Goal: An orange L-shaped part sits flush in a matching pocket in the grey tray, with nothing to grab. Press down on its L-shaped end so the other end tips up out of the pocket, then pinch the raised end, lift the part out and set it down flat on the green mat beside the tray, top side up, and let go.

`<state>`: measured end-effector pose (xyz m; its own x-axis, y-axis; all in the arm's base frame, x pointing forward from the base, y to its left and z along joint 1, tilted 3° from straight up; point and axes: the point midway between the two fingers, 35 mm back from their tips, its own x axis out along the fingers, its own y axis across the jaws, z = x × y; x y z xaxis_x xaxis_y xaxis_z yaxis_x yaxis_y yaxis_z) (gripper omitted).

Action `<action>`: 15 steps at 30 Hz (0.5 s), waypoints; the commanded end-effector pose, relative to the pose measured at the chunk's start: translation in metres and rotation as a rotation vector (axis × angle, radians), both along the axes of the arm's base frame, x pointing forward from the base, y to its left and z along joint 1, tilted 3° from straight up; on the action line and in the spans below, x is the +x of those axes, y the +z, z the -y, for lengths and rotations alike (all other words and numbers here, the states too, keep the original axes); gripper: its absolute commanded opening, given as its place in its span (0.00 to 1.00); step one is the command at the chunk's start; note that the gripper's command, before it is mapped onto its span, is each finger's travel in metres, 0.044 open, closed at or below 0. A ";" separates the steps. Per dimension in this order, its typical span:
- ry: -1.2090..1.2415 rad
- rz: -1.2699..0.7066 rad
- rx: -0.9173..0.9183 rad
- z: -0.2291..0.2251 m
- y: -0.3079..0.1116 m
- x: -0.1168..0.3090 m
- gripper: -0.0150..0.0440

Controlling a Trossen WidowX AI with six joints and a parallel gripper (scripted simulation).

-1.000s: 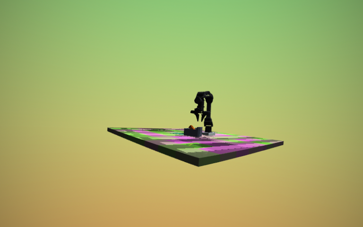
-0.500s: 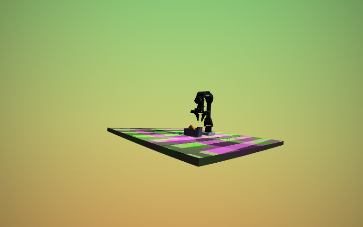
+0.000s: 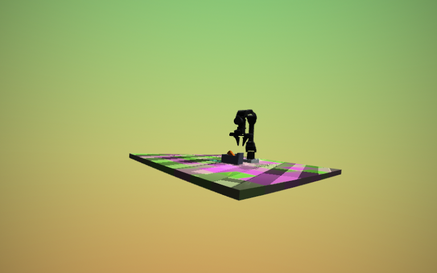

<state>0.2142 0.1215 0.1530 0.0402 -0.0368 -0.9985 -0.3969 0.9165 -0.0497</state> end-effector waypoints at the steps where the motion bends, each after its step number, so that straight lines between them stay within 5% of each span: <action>1: -0.101 0.004 0.004 0.004 0.000 0.003 0.69; 15: -1.535 0.068 0.062 0.064 0.008 0.041 0.73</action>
<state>0.2387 0.0869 0.1592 0.0546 -0.0370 -0.9978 0.4411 0.8974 -0.0092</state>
